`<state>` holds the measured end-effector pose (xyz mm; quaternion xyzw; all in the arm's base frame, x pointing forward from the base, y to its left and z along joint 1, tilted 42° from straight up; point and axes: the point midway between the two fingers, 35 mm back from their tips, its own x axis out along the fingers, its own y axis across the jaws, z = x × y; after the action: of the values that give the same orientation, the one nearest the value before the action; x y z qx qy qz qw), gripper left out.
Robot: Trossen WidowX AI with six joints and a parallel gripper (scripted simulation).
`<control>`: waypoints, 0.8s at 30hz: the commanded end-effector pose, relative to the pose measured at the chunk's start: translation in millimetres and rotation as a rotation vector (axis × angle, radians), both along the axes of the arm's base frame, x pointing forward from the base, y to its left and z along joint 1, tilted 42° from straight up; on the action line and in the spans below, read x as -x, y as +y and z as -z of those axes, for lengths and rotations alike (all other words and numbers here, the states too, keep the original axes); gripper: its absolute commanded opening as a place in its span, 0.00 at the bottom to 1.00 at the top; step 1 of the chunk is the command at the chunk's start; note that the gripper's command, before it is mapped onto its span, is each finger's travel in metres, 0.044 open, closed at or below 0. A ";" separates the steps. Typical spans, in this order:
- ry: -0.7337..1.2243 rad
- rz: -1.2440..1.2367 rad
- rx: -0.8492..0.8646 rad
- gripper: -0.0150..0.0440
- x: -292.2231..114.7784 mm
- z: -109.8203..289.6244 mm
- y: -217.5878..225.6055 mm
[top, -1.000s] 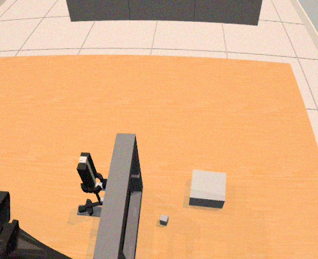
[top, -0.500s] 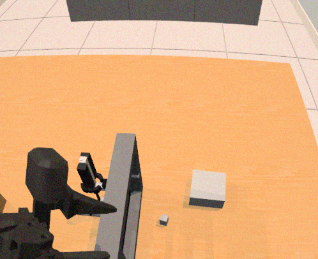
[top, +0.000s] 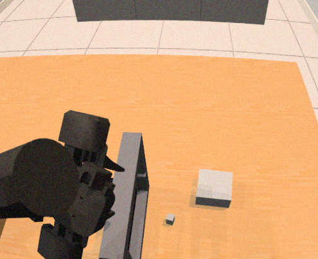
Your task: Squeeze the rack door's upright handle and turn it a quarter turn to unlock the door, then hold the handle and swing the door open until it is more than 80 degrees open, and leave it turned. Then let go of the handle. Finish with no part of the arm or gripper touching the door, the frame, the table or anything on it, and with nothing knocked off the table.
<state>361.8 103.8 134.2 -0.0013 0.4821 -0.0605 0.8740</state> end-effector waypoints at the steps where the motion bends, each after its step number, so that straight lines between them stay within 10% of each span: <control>1: 0.077 0.015 0.049 0.75 4.2 12.9 9.7; 24: 0.422 0.050 0.432 0.75 44.7 72.8 45.0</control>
<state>321.8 142.8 65.8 -0.1602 0.6241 -0.1656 0.7466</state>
